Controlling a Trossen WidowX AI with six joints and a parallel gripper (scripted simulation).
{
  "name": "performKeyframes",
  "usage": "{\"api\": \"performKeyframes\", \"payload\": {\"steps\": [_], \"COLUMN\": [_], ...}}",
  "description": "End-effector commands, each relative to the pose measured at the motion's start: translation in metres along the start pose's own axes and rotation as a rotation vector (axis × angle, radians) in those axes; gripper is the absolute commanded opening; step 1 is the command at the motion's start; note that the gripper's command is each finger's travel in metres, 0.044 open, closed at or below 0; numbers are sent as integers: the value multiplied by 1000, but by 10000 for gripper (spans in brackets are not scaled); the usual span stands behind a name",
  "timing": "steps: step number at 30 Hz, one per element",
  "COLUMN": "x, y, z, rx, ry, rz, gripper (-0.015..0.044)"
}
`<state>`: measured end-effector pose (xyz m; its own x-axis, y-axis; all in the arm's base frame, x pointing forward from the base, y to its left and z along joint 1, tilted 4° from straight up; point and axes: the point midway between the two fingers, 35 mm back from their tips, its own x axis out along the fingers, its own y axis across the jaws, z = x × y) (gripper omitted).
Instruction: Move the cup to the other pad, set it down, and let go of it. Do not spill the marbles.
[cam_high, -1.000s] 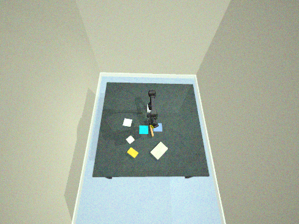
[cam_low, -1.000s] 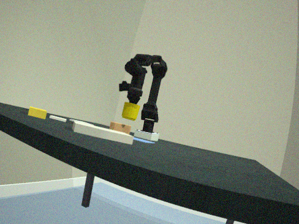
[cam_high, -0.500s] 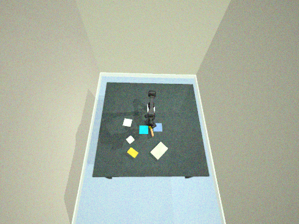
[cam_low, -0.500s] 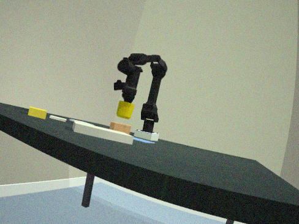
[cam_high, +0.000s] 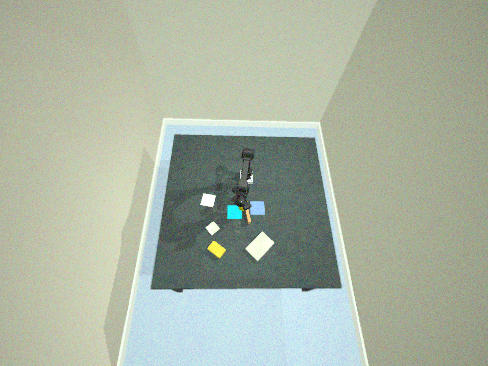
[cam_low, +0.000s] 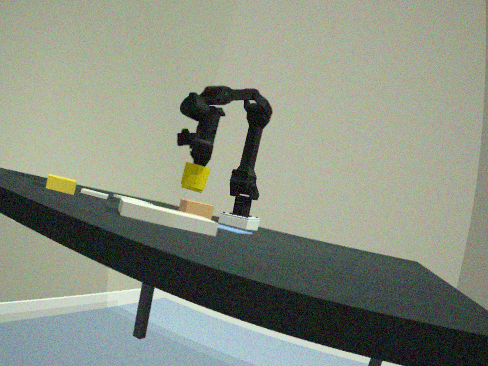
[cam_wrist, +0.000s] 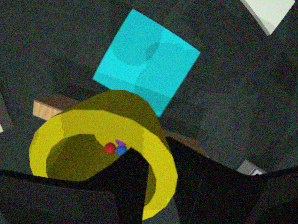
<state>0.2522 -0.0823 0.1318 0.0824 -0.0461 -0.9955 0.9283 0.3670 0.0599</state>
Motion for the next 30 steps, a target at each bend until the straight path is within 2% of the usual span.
{"api": "performKeyframes", "payload": {"steps": [1,30], "x": [0,-1], "y": [-2,-23], "z": [6,55], "rx": [-3,-3], "ry": [4,-1], "rz": [1,-1], "gripper": [0,0]}}
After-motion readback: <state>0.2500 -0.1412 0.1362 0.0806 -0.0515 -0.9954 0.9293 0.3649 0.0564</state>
